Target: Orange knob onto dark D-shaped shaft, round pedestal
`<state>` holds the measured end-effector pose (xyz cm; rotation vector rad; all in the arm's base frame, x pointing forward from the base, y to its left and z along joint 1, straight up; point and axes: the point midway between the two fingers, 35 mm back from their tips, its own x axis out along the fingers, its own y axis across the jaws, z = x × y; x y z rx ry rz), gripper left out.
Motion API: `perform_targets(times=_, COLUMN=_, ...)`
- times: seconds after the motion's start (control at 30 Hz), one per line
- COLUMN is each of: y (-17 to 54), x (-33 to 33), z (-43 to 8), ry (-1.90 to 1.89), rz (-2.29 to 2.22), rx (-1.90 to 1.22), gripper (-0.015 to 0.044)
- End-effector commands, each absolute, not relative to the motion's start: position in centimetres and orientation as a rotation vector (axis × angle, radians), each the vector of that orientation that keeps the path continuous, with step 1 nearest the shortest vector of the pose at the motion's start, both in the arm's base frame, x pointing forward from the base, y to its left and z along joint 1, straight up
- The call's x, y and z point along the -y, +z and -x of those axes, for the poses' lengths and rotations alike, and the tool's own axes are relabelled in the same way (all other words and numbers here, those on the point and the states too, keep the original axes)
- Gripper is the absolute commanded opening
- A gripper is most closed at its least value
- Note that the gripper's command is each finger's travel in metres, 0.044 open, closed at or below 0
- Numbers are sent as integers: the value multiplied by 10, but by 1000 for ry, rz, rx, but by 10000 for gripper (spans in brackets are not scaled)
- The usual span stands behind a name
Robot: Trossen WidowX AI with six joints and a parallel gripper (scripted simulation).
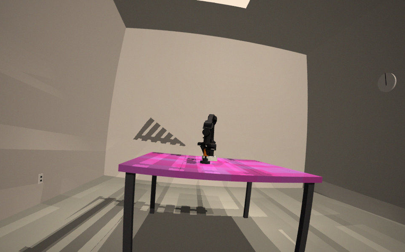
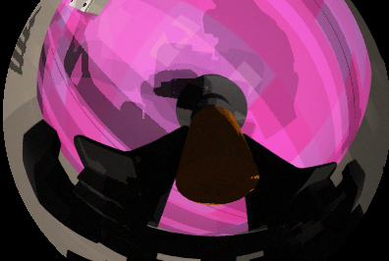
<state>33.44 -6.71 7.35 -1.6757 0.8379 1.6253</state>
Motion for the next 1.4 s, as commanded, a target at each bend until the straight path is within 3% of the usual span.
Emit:
perform_targets(times=0.0, y=74, x=67, z=-333, ry=1632, rz=1700, rx=-817, gripper=0)
perform_targets(times=1.37, y=75, x=68, z=-339, ry=1769, rz=1842, rx=-665, gripper=0)
